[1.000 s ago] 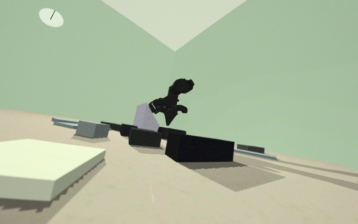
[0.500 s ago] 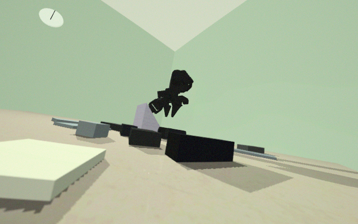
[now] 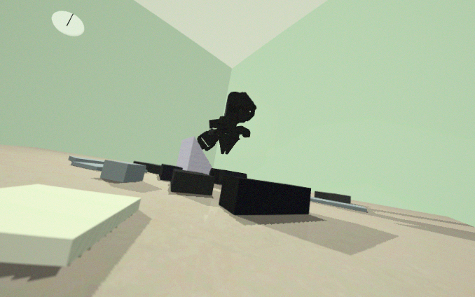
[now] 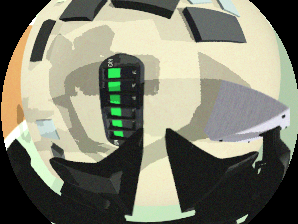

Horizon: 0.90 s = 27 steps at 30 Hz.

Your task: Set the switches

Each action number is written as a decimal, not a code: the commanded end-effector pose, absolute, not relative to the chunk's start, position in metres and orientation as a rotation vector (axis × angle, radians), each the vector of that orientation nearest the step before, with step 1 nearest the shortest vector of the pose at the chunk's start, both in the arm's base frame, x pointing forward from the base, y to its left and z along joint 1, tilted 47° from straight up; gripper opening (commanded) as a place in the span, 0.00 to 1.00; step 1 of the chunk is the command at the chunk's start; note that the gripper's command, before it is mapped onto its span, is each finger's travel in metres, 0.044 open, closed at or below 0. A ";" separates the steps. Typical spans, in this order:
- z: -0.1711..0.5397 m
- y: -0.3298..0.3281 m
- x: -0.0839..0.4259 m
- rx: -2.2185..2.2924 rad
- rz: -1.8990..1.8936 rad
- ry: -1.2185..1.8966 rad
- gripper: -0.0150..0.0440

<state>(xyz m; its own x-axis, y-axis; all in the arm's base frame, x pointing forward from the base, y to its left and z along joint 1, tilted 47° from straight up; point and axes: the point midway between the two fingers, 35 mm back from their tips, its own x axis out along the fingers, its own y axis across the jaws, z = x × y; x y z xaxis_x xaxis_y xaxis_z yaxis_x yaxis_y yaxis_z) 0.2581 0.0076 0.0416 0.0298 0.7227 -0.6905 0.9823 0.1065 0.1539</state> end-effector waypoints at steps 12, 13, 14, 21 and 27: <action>0.042 0.007 0.259 1.663 -0.514 1.745 0.25; 0.042 0.007 0.258 1.671 -0.518 1.747 0.30; 0.042 0.007 0.258 1.671 -0.518 1.747 0.34; 0.042 0.007 0.258 1.671 -0.518 1.747 0.65; 0.042 0.007 0.258 1.671 -0.518 1.747 0.92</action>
